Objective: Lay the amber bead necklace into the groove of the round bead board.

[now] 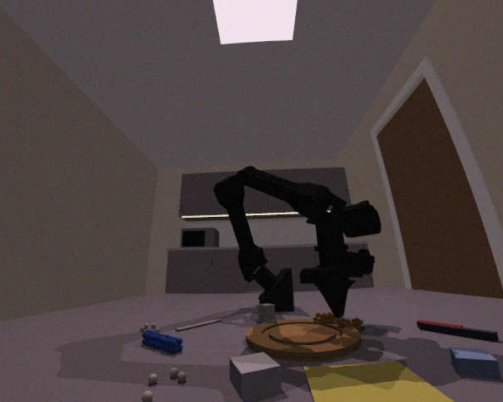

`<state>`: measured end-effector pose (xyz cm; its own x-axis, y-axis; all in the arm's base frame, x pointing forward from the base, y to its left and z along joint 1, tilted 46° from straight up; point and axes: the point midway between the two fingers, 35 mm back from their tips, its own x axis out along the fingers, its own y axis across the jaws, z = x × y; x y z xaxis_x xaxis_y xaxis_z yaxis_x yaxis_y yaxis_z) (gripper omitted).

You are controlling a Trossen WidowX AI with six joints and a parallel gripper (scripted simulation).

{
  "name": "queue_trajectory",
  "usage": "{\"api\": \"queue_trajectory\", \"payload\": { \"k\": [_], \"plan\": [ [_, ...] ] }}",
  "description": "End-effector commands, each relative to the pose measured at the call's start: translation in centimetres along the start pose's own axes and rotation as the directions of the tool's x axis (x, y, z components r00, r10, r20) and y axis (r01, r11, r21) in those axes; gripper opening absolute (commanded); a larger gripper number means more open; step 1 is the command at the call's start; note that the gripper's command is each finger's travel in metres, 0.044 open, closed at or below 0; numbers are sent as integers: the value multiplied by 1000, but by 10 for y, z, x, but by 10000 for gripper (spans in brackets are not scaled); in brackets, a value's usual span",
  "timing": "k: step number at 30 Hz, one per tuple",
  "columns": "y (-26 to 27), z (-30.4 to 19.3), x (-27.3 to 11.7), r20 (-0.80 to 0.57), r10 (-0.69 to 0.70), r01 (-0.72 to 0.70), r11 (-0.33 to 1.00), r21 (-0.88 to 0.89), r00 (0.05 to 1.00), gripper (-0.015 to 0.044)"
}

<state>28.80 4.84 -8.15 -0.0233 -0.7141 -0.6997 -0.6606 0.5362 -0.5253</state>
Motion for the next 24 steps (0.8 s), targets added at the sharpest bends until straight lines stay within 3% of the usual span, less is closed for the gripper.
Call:
{"api": "queue_trajectory", "payload": {
  "k": [1, 17, 24],
  "plan": [
    [0, 0, 0, 0, 0, 0, 1000, 1, 1000, 0],
    [0, 0, -1, 0, 0, 0, 1000, 0, 1000, 0],
    [0, 0, -21, -2, -2, 2, 1000, -7, 1000, 0]
  ]
}}
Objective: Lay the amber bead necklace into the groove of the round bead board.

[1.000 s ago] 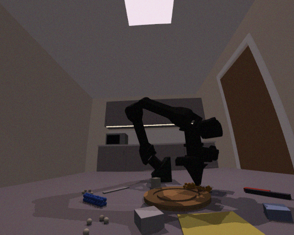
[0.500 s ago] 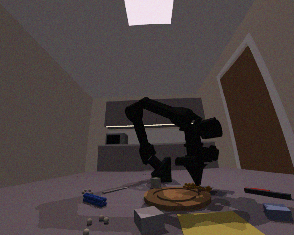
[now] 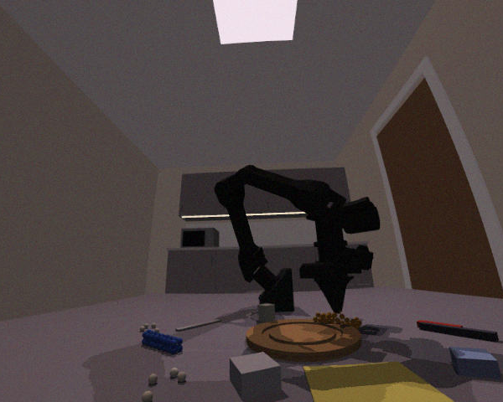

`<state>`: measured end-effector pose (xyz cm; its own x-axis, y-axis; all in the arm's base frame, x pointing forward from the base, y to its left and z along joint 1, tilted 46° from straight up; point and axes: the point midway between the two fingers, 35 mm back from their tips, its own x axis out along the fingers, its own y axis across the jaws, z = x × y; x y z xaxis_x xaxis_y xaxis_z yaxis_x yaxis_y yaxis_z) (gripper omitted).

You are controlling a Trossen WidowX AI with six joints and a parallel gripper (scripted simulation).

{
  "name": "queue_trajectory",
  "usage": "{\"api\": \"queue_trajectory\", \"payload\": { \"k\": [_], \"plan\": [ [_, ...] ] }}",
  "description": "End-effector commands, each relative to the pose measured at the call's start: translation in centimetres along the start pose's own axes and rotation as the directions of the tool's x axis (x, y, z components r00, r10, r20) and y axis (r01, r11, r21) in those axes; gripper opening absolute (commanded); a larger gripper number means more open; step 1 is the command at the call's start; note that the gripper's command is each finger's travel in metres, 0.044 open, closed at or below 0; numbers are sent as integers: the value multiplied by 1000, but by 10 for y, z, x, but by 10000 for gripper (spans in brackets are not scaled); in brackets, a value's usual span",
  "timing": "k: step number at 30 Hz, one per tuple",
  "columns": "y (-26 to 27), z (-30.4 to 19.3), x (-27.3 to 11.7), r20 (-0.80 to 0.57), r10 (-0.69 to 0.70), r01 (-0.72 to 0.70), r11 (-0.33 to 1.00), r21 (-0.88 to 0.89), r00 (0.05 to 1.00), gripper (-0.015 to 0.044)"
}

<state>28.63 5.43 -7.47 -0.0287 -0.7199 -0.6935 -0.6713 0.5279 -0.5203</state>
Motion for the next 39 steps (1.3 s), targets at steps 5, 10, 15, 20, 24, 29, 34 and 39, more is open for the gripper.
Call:
{"api": "queue_trajectory", "payload": {
  "k": [5, 10, 15, 20, 24, 29, 34, 39],
  "plan": [
    [0, 1, -16, 7, 0, 0, 1000, 5, 1000, 0],
    [-11, -2, -16, 8, 1, -1, 1000, 5, 1000, 0],
    [-26, -7, -17, 8, 0, 0, 1000, 5, 1000, 0],
    [-41, -13, -16, 7, -1, 1, 1000, 5, 1000, 0],
    [-52, -19, -16, 6, -2, 2, 1000, 5, 1000, 0],
    [-54, -19, -16, 5, -2, 2, 1000, 5, 1000, 0],
    [-54, -19, -8, 5, -2, 2, 1000, 5, 1000, 0],
    [-54, -19, 0, 5, -2, 2, 1000, 5, 1000, 0]
  ]
}}
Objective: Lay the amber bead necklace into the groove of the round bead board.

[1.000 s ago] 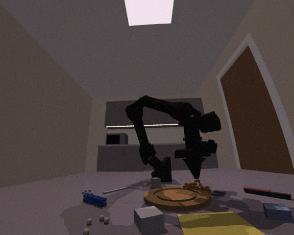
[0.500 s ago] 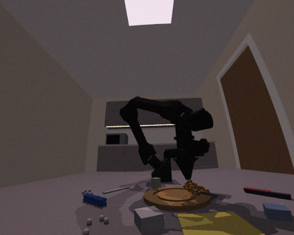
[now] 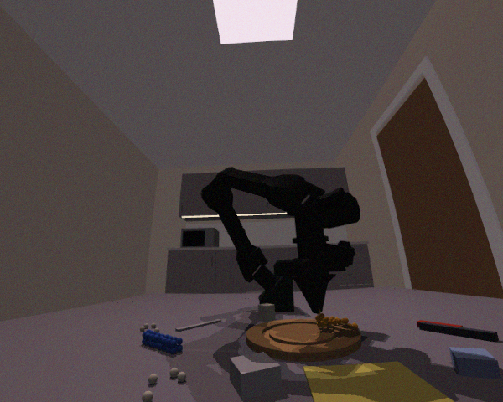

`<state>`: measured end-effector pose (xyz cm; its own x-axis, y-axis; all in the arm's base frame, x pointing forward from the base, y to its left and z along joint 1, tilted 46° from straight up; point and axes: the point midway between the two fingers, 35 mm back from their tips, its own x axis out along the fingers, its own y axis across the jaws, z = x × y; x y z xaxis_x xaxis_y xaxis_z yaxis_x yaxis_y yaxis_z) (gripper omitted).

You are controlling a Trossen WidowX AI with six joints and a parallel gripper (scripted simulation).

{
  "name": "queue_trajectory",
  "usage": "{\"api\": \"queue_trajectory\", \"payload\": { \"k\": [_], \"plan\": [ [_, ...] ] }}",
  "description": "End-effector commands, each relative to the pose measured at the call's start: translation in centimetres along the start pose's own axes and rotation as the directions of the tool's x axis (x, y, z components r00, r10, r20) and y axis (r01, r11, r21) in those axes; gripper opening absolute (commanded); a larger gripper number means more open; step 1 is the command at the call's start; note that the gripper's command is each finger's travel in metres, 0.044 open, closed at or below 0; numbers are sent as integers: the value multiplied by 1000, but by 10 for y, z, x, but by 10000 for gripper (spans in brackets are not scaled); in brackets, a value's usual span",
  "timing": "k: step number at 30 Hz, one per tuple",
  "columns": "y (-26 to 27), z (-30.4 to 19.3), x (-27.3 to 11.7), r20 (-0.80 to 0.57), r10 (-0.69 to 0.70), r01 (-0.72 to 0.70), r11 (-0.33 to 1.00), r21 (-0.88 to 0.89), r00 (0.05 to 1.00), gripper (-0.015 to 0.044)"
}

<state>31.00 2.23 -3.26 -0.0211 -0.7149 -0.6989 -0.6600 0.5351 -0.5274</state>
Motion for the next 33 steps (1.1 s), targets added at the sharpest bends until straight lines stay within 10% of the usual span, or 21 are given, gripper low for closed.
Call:
{"api": "queue_trajectory", "payload": {
  "k": [1, 24, 33],
  "plan": [
    [0, -1, 8, -5, -3, 3, 1000, -10, 1000, 0],
    [0, -2, 22, -6, -3, 3, 1000, -10, 1000, 0],
    [0, 1, 19, 5, -5, 5, 1000, 1, 1000, 236]
  ]
}}
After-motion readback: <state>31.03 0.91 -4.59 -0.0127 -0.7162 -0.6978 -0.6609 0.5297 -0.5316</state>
